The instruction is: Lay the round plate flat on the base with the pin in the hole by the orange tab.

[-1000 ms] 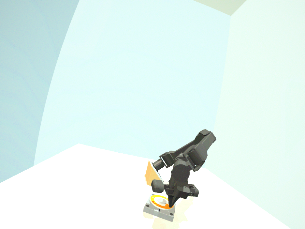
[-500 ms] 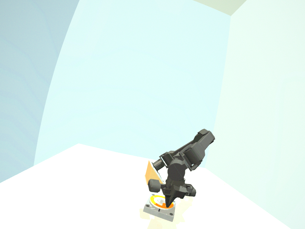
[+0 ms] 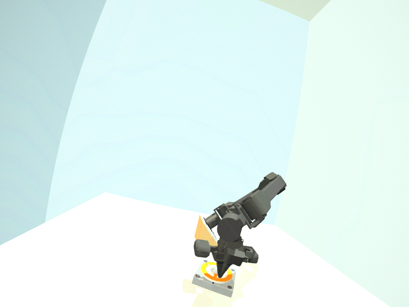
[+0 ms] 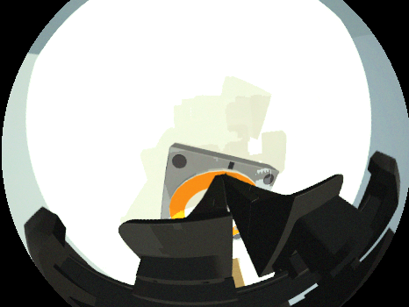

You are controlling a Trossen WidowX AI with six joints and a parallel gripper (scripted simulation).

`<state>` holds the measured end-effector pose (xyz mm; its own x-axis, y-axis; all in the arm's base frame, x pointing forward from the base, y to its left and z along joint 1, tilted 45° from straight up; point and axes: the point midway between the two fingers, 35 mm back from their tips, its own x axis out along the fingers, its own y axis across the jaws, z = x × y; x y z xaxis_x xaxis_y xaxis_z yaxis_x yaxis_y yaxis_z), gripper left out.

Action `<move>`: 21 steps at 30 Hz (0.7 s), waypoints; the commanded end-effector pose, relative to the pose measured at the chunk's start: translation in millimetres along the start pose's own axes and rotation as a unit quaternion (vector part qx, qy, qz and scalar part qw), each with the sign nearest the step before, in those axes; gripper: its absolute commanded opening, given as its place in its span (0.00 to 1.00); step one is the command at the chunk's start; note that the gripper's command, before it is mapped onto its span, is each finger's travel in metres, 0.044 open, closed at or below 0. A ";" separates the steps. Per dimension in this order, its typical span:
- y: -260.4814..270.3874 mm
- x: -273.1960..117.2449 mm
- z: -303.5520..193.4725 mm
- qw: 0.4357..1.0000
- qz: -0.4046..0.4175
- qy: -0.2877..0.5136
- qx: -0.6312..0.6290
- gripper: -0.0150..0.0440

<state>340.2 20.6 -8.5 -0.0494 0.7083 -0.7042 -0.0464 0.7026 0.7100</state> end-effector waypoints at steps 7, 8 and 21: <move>-2.1 -35.5 -0.1 1.000 -0.004 -0.001 -0.002 0.25; -1.7 -41.0 -0.6 1.000 -0.004 -0.001 -0.002 0.25; -1.8 -41.1 -0.7 1.000 -0.002 -0.001 0.001 0.25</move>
<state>341.4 -9.1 19.3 -0.0495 0.7051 -0.7074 -0.0498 0.7056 0.7068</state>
